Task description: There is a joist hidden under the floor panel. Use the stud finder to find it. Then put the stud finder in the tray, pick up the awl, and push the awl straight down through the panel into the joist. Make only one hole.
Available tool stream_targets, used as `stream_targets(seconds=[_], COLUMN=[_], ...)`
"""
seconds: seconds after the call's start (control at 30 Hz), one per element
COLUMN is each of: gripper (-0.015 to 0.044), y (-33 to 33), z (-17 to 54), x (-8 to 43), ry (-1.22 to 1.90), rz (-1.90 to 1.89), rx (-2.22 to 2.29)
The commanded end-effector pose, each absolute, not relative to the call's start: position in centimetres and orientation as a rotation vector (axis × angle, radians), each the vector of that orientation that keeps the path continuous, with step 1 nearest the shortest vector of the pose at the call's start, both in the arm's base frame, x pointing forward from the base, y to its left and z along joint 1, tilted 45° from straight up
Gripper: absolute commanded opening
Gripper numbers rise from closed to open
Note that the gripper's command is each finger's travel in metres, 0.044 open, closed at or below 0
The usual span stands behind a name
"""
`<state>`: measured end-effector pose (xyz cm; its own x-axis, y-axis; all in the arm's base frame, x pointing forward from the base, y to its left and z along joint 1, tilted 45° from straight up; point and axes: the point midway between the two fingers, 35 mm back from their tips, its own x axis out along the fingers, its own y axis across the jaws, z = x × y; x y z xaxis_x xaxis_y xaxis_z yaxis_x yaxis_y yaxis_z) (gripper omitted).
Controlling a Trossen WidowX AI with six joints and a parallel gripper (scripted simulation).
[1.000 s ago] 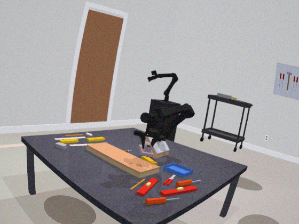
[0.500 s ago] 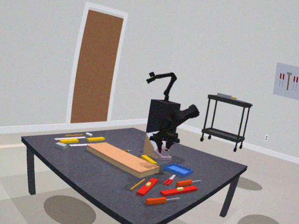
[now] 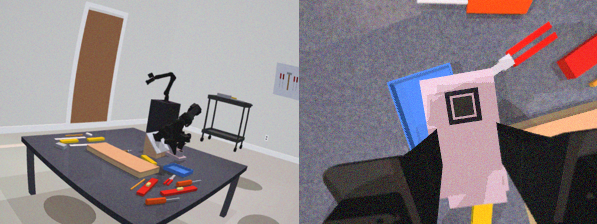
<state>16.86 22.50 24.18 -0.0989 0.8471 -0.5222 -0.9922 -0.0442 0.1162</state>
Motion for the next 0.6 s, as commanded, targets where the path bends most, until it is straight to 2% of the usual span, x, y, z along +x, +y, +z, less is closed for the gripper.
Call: stream_targets(seconds=[0.0, 0.13, 0.57], gripper=[0.0000, 0.0000, 0.0000], y=[22.6, 22.7, 23.6], z=[25.1, 25.6, 24.6], x=[14.6, 12.7, 12.7], ry=[0.447, 0.399, 0.400], rz=[1.649, 1.691, 1.694], rx=[-0.384, -0.402, -0.408])
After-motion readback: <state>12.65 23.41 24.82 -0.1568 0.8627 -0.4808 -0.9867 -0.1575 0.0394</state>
